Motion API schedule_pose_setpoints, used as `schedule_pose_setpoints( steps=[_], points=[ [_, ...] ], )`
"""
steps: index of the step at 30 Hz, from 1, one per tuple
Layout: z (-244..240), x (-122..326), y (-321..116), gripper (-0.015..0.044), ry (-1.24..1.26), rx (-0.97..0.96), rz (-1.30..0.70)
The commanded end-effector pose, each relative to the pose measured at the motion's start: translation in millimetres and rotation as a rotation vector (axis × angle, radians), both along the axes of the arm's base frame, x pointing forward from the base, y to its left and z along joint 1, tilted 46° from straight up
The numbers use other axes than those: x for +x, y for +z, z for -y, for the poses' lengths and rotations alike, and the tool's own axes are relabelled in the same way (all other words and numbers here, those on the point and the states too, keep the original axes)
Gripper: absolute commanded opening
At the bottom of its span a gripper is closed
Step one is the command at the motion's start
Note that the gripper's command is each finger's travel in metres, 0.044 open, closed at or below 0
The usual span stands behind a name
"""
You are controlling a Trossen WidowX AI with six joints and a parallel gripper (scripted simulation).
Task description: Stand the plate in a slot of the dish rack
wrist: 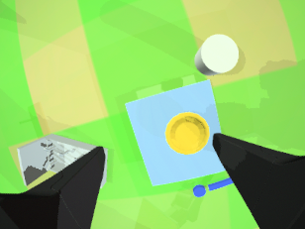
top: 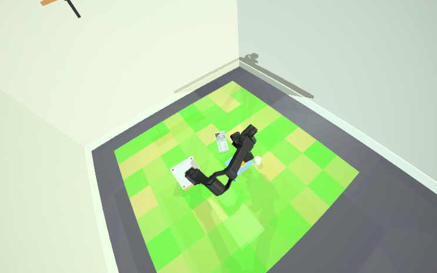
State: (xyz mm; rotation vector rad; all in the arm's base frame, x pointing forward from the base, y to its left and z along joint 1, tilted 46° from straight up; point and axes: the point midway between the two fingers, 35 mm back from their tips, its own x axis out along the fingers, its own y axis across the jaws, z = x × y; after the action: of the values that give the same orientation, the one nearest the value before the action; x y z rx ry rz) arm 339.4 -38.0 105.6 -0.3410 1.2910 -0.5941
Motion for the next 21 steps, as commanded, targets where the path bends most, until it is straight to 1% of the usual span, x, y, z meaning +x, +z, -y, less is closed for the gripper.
schedule_pose_setpoints(
  steps=[1, 8, 21],
  points=[
    [19, -12, -9, 0.04, 0.011, -0.067, -0.107],
    [48, -26, -22, 0.04, 0.041, -0.164, -0.3],
    [56, -26, -32, 0.04, 0.042, -0.165, -0.305]
  ],
)
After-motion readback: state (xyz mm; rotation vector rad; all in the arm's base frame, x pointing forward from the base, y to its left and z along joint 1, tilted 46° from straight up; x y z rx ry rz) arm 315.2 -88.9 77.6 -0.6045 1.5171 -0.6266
